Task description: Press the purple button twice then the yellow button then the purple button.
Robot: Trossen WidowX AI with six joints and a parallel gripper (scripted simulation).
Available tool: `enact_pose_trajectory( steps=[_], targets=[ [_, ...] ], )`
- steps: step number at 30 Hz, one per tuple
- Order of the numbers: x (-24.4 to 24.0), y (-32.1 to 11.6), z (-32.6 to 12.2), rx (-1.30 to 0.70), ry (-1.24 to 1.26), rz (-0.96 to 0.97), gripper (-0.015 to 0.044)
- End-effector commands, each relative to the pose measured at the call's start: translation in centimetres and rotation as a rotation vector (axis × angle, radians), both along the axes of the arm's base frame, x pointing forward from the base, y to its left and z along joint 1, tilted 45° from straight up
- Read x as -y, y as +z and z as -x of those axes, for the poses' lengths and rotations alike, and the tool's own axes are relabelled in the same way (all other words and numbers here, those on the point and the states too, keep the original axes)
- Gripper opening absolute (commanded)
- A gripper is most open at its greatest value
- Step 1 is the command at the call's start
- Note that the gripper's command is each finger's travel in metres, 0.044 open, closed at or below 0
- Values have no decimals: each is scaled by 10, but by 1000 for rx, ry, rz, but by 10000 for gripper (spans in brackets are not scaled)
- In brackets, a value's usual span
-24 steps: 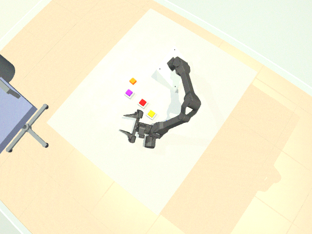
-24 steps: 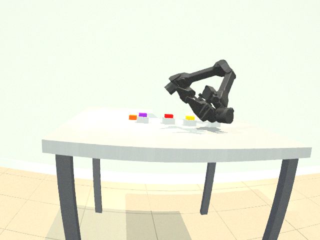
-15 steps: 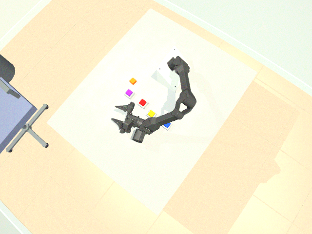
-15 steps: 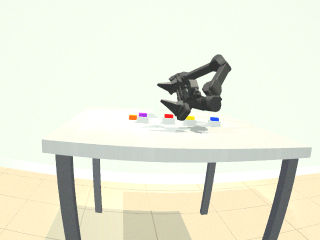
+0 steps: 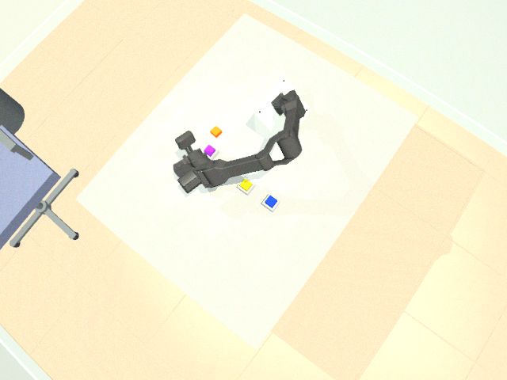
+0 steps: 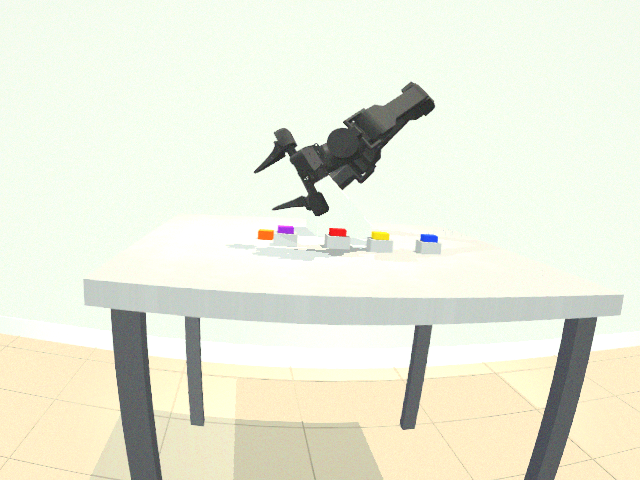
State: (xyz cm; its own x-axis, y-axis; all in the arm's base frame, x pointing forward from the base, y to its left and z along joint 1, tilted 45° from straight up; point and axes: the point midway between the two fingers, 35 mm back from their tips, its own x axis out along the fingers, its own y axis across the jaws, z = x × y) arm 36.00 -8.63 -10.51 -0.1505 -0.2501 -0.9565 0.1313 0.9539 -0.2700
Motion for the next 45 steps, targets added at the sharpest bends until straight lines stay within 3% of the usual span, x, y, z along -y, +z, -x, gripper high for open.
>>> enact_pose_trajectory(
  steps=[1,5,24,29,38,45],
  targets=[
    [7,18,61,-28,144,-808,400],
    [11,38,68,131,164,-1035,400],
    [12,39,68,136,165,-1039,400],
    [-29,-3,72,137,165,-1042,269],
    [-32,-5,72,137,165,-1042,32],
    [-32,-5,72,137,165,-1042,20]
  ],
)
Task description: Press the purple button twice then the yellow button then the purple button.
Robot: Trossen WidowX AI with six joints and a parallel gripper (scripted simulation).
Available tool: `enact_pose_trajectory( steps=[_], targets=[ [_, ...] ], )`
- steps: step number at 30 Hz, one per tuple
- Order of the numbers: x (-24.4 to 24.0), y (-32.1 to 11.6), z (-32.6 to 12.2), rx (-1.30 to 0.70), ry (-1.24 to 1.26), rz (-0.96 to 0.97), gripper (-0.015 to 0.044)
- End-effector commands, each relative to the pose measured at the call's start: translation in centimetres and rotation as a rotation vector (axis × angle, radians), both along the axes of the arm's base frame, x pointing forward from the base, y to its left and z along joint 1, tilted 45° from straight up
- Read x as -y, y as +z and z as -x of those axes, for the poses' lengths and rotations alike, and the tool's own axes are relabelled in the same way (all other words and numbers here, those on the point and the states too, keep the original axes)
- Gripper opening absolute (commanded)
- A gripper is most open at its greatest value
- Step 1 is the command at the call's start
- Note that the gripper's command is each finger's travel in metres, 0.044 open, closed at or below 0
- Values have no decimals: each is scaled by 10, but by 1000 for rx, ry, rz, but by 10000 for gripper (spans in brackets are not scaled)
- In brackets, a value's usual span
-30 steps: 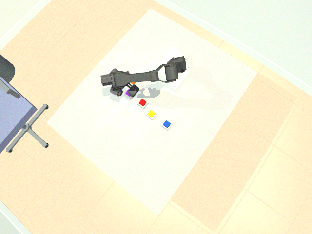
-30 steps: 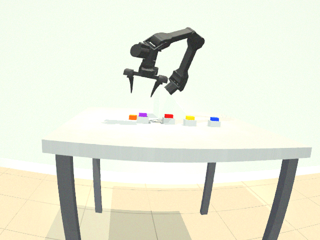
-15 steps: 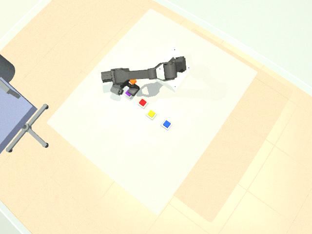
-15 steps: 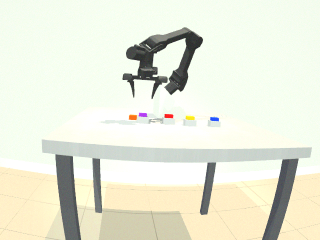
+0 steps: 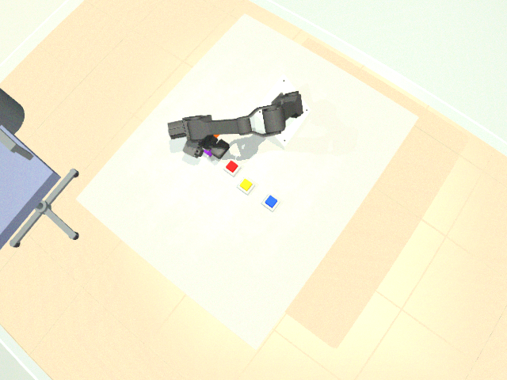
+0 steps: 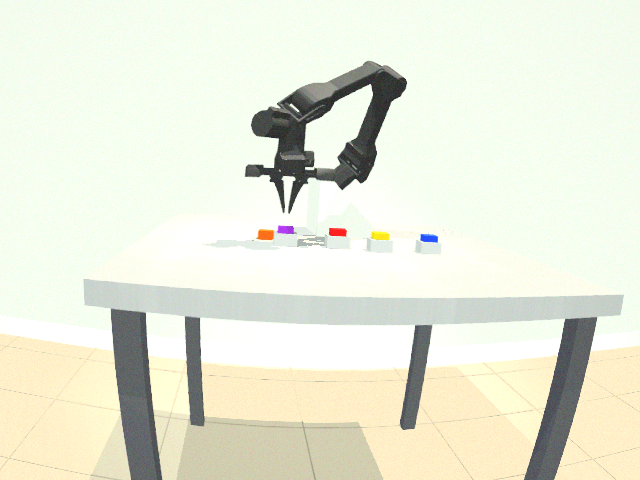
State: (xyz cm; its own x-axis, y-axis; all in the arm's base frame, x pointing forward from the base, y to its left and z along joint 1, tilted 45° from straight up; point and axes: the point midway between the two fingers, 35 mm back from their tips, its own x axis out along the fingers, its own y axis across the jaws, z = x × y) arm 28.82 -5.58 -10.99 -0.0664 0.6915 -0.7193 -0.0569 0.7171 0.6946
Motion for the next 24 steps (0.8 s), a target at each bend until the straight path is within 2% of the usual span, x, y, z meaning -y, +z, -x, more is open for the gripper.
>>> enact_pose_trajectory(
  steps=[1,24],
  targets=[
    [-1,-1,0,-1,-4,-4,20],
    [-21,-21,2,-1,-4,-5,20]
  ],
)
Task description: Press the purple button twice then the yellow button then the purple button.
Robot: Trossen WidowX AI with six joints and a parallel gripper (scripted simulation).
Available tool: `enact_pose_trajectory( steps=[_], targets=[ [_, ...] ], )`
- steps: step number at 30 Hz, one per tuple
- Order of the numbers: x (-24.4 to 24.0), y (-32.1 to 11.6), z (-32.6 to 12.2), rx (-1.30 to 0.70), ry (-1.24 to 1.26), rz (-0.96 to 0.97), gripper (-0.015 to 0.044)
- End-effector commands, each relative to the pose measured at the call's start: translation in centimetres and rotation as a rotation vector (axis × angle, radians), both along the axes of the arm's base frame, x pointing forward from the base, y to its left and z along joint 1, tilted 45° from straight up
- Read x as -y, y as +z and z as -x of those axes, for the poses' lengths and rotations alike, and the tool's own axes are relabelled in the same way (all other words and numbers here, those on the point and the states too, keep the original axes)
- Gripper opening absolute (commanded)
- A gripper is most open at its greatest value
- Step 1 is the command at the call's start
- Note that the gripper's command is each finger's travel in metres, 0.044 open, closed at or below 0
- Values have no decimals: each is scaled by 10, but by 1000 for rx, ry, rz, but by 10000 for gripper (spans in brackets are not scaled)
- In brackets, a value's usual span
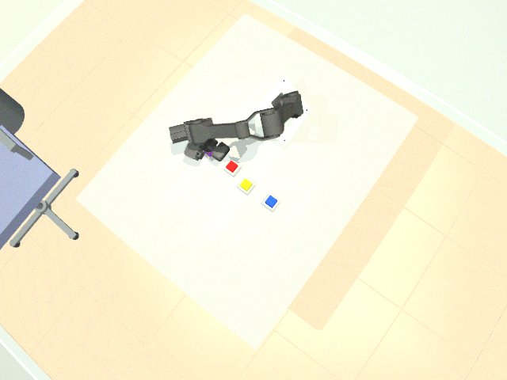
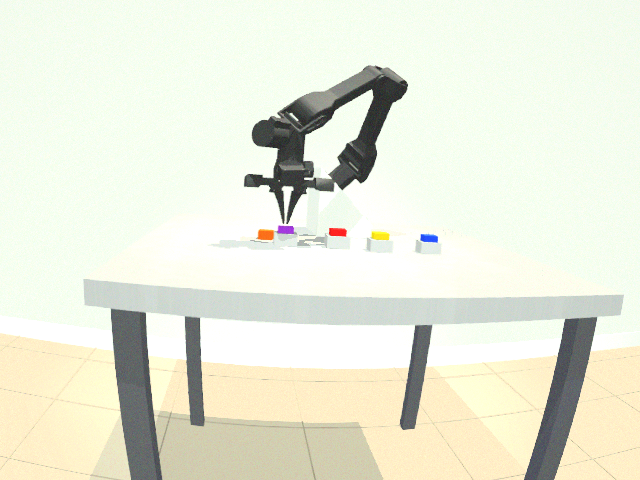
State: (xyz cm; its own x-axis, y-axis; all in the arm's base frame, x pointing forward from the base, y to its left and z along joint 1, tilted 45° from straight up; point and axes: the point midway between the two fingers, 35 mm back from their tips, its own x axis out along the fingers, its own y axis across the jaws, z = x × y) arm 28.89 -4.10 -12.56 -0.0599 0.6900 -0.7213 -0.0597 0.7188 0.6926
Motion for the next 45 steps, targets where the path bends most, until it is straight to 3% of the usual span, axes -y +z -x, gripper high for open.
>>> enact_pose_trajectory(
  steps=[1,45],
  targets=[
    [-8,-6,3,-8,-1,-8,20],
    [7,9,1,-8,-2,-6,20]
  ],
)
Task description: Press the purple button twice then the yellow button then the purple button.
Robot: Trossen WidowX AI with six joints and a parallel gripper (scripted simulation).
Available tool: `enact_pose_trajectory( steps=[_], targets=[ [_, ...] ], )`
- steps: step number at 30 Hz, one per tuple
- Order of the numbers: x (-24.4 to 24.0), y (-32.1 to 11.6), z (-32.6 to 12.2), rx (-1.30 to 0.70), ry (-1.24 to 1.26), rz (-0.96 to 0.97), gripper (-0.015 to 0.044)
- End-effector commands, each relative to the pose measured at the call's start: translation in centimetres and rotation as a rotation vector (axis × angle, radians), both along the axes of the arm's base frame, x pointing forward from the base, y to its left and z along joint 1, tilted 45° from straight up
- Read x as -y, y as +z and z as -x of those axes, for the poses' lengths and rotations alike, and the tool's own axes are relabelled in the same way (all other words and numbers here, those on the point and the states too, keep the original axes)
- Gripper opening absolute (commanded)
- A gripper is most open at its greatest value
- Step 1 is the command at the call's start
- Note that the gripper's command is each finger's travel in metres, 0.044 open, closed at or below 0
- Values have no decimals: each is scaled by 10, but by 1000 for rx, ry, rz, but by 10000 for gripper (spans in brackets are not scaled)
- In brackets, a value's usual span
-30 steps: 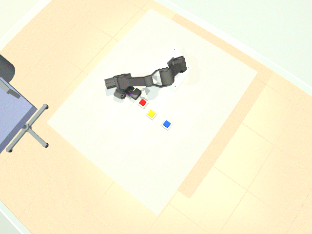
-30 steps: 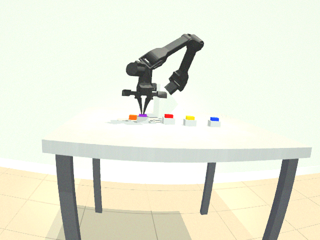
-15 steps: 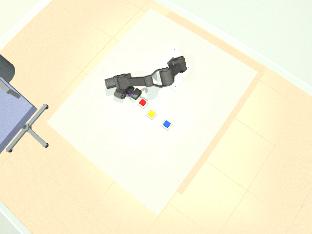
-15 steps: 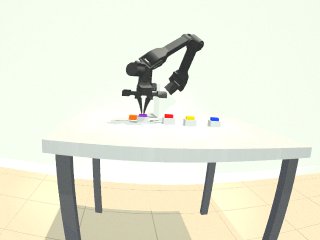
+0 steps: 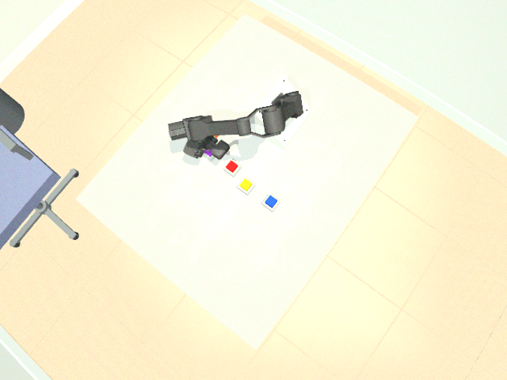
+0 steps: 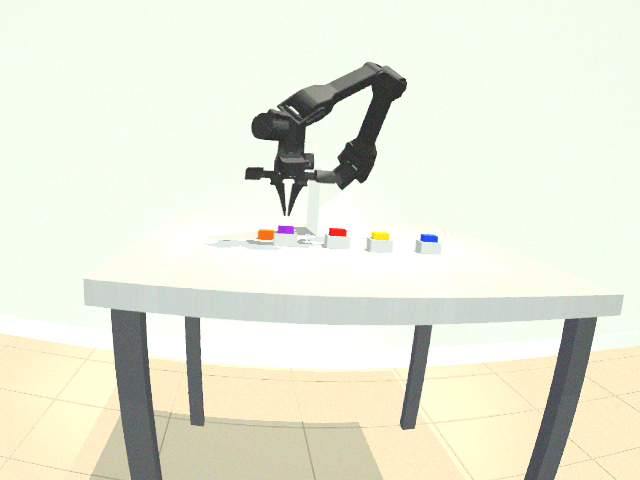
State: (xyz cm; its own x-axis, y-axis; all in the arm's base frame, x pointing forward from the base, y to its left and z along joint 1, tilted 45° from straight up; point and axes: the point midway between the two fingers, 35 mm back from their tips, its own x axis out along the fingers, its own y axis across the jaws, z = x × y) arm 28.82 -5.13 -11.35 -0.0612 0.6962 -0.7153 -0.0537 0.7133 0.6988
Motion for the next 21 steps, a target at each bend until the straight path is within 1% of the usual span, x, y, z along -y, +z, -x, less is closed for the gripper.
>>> enact_pose_trajectory(
  steps=[1,14,21],
  targets=[
    [-4,-5,1,-3,2,2,20],
    [-19,-19,2,-3,2,1,20],
    [-20,-20,2,-3,2,0,20]
  ],
)
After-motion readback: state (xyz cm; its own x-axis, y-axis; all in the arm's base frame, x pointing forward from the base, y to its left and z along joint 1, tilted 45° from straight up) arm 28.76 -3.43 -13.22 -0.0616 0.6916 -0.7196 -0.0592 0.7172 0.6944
